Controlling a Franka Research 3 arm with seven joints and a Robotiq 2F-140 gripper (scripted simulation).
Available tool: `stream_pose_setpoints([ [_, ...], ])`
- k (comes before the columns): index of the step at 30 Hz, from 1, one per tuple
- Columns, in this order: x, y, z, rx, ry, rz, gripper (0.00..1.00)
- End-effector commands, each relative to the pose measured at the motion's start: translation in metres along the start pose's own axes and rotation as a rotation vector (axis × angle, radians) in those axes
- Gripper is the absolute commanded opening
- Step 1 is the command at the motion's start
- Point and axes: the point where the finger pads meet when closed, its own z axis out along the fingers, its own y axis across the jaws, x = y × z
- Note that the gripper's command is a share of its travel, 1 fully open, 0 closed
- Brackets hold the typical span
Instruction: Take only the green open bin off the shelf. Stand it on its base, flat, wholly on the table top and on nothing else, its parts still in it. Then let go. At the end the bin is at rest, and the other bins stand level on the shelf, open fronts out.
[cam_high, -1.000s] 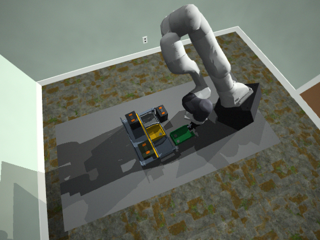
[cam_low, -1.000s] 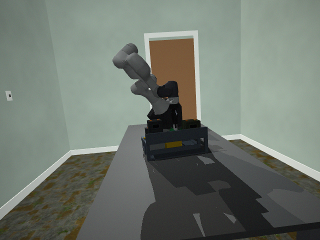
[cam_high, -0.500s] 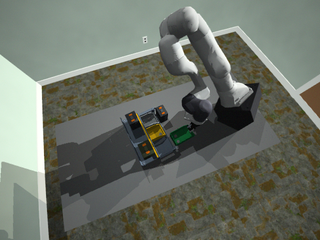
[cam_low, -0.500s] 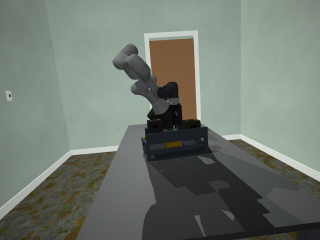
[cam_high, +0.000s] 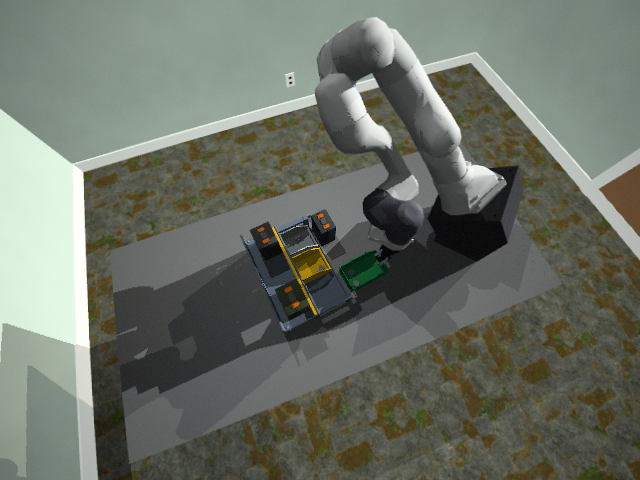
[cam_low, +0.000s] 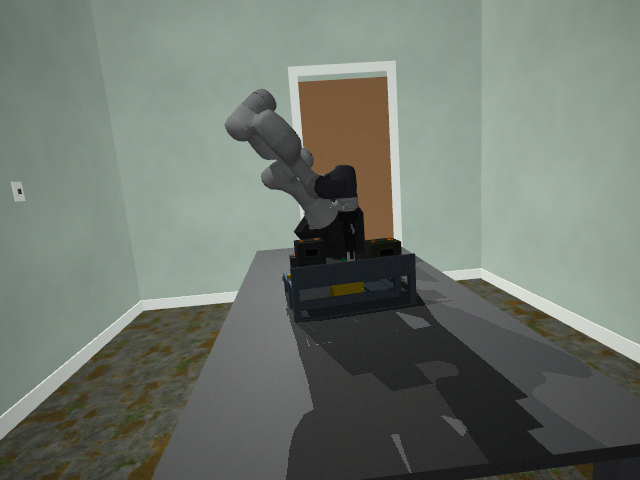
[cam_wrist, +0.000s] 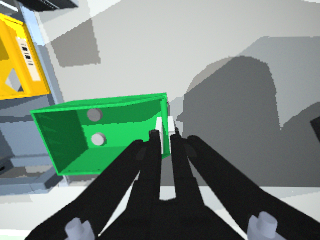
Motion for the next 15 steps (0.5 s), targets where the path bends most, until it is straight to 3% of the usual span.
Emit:
stream_pose_setpoints([
  [1, 0.0013, -0.0019, 0.0022, 0.006, 0.004, 0.011, 0.00],
  [15, 0.0016, -0.0022, 0.0041, 0.006, 0.004, 0.011, 0.00],
])
